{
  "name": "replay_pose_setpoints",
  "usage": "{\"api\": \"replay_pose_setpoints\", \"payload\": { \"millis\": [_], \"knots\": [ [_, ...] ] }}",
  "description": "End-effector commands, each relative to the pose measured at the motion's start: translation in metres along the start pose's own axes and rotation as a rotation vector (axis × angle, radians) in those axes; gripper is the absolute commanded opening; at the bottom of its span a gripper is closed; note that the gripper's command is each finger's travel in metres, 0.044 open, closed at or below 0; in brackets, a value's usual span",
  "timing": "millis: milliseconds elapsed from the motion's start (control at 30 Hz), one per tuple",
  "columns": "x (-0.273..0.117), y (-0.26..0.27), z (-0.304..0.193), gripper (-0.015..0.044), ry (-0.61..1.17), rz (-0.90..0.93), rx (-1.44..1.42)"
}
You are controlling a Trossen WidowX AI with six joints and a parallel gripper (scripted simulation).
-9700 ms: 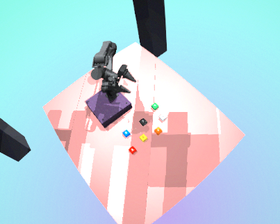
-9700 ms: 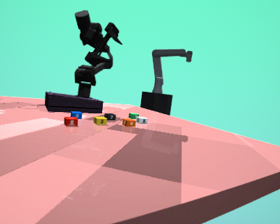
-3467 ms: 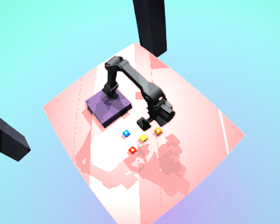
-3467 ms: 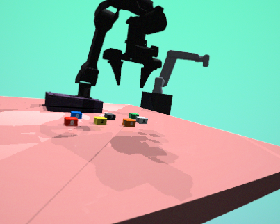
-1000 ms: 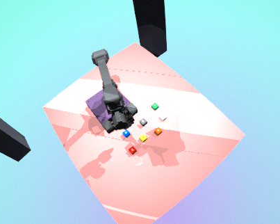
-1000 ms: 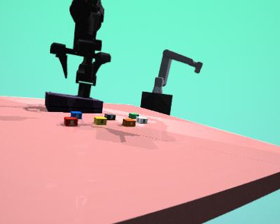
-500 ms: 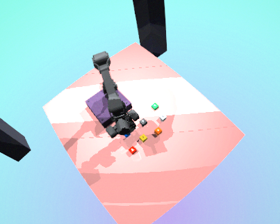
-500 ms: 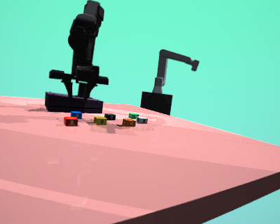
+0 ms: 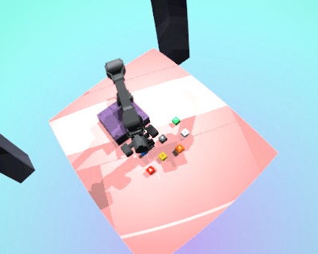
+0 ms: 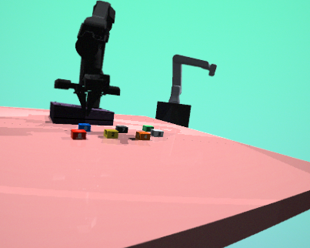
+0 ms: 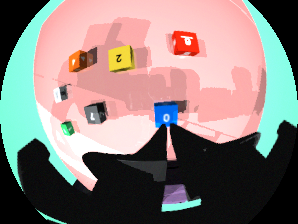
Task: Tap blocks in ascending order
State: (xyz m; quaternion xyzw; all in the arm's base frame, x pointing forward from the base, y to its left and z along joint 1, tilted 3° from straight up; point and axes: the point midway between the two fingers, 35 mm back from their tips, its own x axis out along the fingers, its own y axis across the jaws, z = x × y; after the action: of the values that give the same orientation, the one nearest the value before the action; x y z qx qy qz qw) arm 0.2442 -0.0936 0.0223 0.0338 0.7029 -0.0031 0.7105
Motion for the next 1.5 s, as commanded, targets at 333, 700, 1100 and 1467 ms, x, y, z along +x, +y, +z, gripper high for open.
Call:
{"api": "replay_pose_setpoints", "payload": {
  "millis": [333, 700, 1100, 1467],
  "knots": [
    [0.022, 0.000, -0.001, 0.0020, 0.004, 0.001, 0.003],
    [0.030, 0.000, -0.001, 0.0020, 0.004, 0.001, 0.003],
    [-0.010, 0.000, 0.001, 0.0020, 0.004, 0.001, 0.003],
    [-0.081, 0.000, 0.000, 0.0020, 0.004, 0.000, 0.003]
  ]
}}
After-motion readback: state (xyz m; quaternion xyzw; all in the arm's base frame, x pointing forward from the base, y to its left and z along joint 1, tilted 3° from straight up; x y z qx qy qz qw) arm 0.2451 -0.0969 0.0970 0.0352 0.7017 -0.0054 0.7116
